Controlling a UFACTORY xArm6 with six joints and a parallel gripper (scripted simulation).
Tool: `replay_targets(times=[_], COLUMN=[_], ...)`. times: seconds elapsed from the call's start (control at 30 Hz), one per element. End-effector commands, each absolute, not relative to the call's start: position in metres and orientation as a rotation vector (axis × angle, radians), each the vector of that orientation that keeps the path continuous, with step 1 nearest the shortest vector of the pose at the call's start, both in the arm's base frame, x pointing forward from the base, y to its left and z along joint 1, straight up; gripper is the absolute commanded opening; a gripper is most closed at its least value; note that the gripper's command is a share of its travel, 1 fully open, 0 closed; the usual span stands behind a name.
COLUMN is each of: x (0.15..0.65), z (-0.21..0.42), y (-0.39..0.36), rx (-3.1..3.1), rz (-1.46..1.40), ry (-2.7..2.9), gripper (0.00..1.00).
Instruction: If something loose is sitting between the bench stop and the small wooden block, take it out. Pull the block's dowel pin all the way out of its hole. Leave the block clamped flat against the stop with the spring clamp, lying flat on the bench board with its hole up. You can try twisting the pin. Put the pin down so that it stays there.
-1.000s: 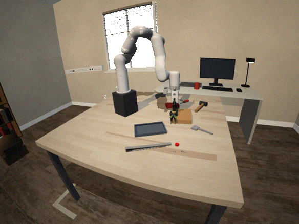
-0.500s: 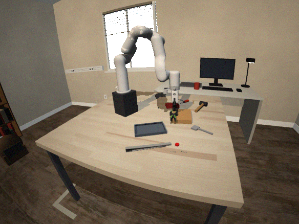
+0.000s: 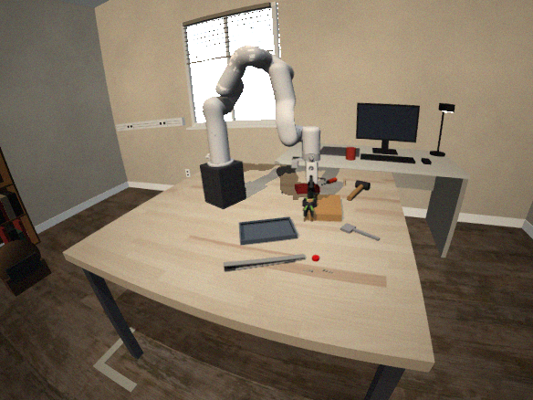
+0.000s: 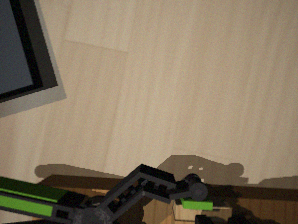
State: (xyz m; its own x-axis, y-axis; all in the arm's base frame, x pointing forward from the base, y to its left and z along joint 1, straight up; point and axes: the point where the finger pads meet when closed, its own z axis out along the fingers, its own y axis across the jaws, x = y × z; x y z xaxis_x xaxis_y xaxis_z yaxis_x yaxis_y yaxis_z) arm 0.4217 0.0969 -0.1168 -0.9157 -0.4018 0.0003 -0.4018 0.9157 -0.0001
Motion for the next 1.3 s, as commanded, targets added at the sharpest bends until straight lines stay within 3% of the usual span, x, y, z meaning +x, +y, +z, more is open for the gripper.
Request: replay_targets(times=[0.0,1.27], x=[0.4234,0.4234], z=[-0.1156,-0.1155], y=[0.0972,0.0972], rx=[0.651,0.794], rz=[0.0,0.0], ry=[-3.077,-3.044], gripper=[0.0,0.0])
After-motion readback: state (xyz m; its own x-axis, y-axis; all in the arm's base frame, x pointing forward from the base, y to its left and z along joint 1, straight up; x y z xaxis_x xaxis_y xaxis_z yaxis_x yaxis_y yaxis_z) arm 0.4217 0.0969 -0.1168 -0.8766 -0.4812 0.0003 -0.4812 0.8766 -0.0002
